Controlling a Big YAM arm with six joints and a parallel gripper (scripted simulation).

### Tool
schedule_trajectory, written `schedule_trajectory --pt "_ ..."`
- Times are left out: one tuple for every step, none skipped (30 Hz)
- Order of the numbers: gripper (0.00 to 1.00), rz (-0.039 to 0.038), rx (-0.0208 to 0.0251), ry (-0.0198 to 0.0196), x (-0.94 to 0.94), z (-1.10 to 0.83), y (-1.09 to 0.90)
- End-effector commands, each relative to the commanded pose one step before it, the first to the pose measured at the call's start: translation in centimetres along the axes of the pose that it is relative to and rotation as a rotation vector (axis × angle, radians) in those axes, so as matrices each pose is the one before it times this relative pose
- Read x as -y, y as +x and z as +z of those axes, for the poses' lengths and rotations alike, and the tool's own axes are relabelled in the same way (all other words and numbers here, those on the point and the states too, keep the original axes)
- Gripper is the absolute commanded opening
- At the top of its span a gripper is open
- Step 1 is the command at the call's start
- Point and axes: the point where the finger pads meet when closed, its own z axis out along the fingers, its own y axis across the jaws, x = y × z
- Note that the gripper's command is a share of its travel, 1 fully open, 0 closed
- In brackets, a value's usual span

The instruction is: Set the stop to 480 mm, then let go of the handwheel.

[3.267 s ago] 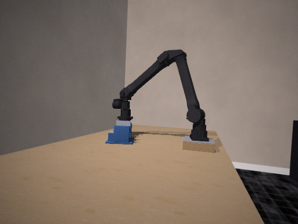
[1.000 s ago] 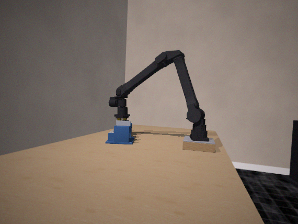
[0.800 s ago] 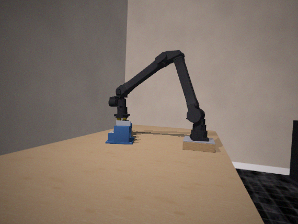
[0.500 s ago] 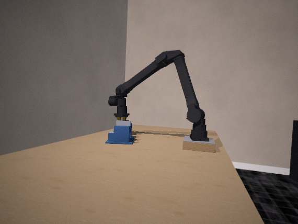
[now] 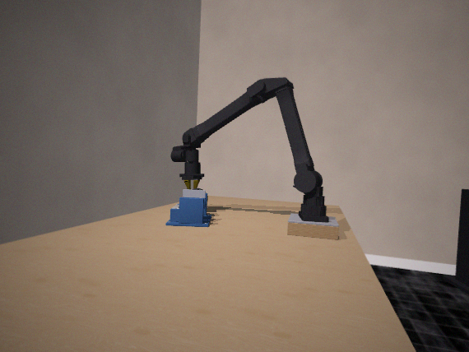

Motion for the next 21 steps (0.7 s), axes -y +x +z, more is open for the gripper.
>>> schedule_trajectory --pt "0.06 -0.01000 0.05174 -0.11196 -1.779 -6.701 -1.166" --pt "0.06 0.00245 -0.01854 0.03118 1.565 0.989 0.662" --pt "0.06 0.00066 -0.00825 0.01374 0.756 0.363 0.314" --pt "0.06 0.00000 0.00000 0.00000 0.000 0.000 0.000" --pt "0.06 0.00000 0.00000 0.00000 0.000 0.000 0.000" --pt "0.06 -0.01208 0.02857 -0.04870 -2.224 -2.153 -0.410" --pt "0.06 0.00141 0.00014 0.00010 0.113 -0.084 -0.056" --pt "0.06 0.00026 0.00419 -0.00711 -0.180 -0.037 -0.039" --pt "0.06 0.00049 0.00026 -0.00046 -0.011 -0.006 0.002" --pt "0.06 0.00036 0.00019 -0.00024 0.010 0.000 -0.019" --pt "0.06 0.00006 0.00117 -0.00149 0.062 0.000 -0.115" --pt "0.06 0.00135 -0.01095 0.01888 1.070 0.894 0.299" --pt "0.06 0.00466 -0.01248 0.02129 1.317 1.030 0.298" --pt "0.06 0.00752 -0.00003 0.00105 0.488 0.010 -0.332" --pt "0.06 0.00020 -0.00575 0.00951 0.551 0.013 0.132" --pt "0.06 0.00000 -0.00238 0.00403 0.448 0.020 0.059" --pt "0.06 -0.00001 0.00246 -0.00364 0.272 0.023 -0.057" --pt "0.06 0.00000 0.00113 -0.00150 0.313 0.023 -0.021" --pt "0.06 0.00000 -0.00183 0.00307 0.388 0.021 0.053" --pt "0.06 0.00000 -0.00167 0.00275 0.324 0.019 0.049" --pt "0.06 0.00000 0.00000 0.00000 0.000 0.000 0.000"
